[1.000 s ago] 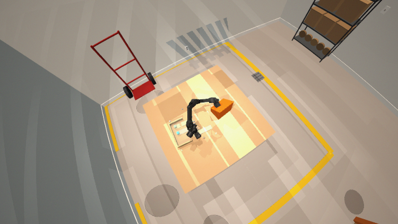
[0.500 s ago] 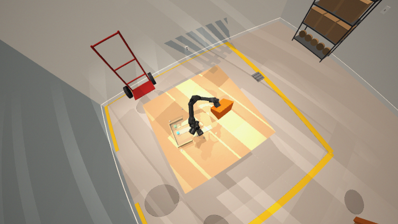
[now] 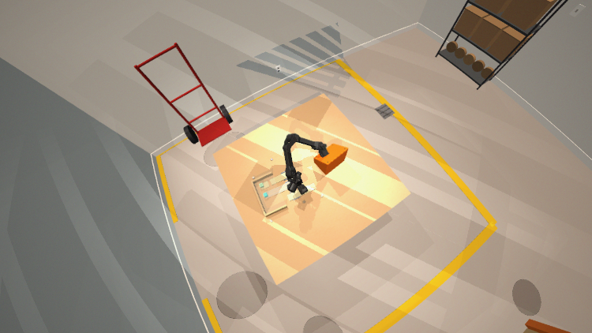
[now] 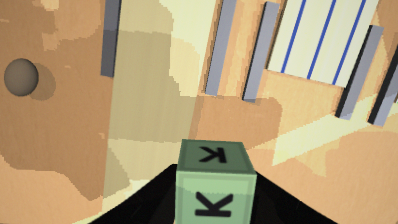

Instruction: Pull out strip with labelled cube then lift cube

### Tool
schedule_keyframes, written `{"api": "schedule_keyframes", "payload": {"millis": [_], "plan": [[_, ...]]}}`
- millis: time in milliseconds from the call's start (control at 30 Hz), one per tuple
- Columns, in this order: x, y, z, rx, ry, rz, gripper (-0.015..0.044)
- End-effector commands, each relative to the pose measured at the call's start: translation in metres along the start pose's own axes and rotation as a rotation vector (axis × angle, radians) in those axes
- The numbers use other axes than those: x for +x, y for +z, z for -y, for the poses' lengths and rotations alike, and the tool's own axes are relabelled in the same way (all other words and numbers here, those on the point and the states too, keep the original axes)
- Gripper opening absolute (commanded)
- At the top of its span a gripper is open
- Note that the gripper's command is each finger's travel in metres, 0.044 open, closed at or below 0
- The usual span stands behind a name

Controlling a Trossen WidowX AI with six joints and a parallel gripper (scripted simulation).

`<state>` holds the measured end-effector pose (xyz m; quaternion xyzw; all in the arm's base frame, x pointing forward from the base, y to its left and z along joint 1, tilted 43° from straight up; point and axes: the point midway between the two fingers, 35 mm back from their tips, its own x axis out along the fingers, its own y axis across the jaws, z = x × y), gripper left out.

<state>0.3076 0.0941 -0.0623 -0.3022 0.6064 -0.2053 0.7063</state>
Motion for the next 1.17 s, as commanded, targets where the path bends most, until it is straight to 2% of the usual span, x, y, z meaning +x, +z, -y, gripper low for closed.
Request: {"api": "schedule_keyframes", "payload": {"millis": [0,167,400,1133], "plan": [[-0.001,-0.012,0.002,0.007,0.007,0.002,0.0],[-0.001,-0.021,0.005,0.006,0.007,0.001,0.0],[-0.037,-0.021,0.005,0.006,0.009,0.001,0.0],[-0.037,-0.021,0.005,0.006,0.009,0.001,0.0]]}}
